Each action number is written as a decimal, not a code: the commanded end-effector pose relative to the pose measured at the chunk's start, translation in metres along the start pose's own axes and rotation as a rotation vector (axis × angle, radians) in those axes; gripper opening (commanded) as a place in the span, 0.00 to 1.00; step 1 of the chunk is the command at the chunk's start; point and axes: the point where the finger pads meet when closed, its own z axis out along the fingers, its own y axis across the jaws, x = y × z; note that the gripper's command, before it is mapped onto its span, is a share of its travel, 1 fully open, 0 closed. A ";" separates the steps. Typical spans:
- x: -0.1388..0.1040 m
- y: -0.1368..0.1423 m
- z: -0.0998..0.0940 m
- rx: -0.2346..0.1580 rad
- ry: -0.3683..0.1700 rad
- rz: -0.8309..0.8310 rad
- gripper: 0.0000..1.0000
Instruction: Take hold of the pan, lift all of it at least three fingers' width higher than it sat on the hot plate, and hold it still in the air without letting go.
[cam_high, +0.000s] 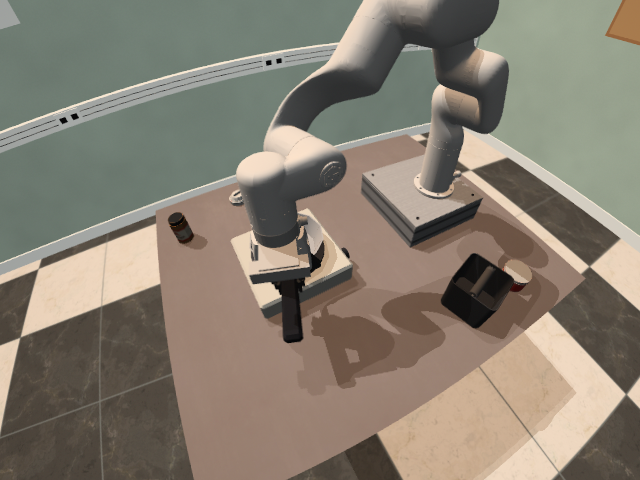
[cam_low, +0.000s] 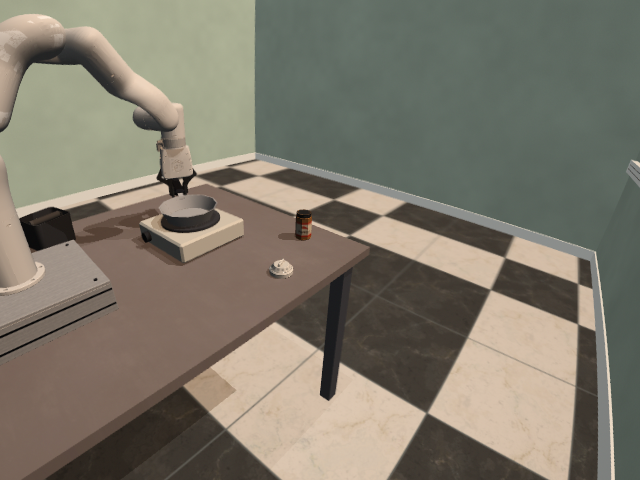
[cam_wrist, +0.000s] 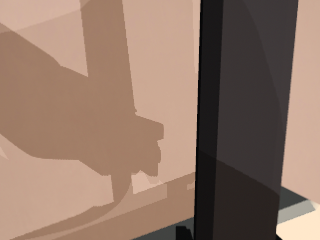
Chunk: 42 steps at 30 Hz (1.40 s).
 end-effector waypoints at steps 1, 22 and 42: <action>0.002 0.002 -0.004 -0.006 0.004 -0.001 0.00; 0.002 0.002 -0.021 -0.006 0.004 -0.001 0.00; 0.001 0.001 -0.045 -0.006 0.004 -0.001 0.00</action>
